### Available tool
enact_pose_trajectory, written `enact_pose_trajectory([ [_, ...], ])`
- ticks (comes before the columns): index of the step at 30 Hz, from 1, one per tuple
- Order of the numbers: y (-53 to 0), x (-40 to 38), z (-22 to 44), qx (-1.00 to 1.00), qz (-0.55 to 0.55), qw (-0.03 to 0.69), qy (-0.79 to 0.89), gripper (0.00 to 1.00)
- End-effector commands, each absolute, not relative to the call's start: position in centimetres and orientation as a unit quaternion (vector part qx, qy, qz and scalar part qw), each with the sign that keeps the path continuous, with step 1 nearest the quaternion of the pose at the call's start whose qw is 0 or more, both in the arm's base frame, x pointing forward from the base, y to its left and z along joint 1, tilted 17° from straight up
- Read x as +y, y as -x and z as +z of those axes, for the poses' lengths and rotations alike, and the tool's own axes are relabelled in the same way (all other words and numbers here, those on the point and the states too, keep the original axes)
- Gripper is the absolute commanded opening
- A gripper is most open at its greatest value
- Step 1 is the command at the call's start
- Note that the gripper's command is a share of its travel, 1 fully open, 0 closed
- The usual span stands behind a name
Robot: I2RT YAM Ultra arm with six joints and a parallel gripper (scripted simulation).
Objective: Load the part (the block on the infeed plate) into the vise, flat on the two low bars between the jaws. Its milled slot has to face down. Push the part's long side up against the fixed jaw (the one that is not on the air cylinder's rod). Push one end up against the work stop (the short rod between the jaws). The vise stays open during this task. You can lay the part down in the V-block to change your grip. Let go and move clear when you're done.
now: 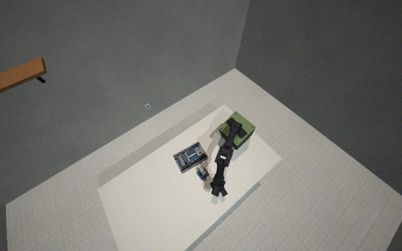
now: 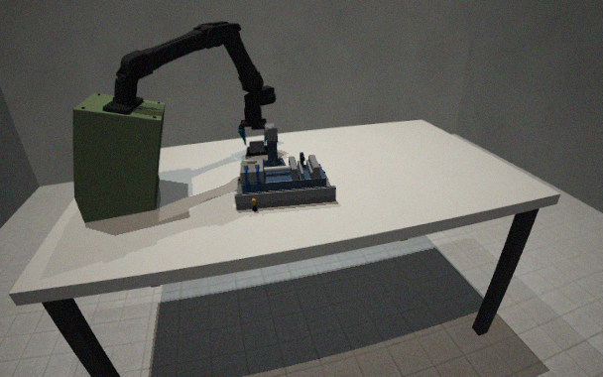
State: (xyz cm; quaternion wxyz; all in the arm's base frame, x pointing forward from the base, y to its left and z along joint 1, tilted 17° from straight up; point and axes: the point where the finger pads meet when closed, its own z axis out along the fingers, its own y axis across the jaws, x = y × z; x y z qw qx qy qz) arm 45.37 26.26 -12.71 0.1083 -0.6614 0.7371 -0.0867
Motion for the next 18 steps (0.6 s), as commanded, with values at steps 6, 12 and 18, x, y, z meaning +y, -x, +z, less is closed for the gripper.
enact_pose_trajectory([
  [6, -47.0, 27.3, -12.4, 0.735, -0.085, 0.135, 0.66, 0.81],
  [12, -47.0, 27.4, -13.0, 0.734, -0.085, 0.134, 0.661, 0.81],
  [18, -47.4, 27.4, -12.8, 0.734, -0.086, 0.139, 0.659, 0.81],
])
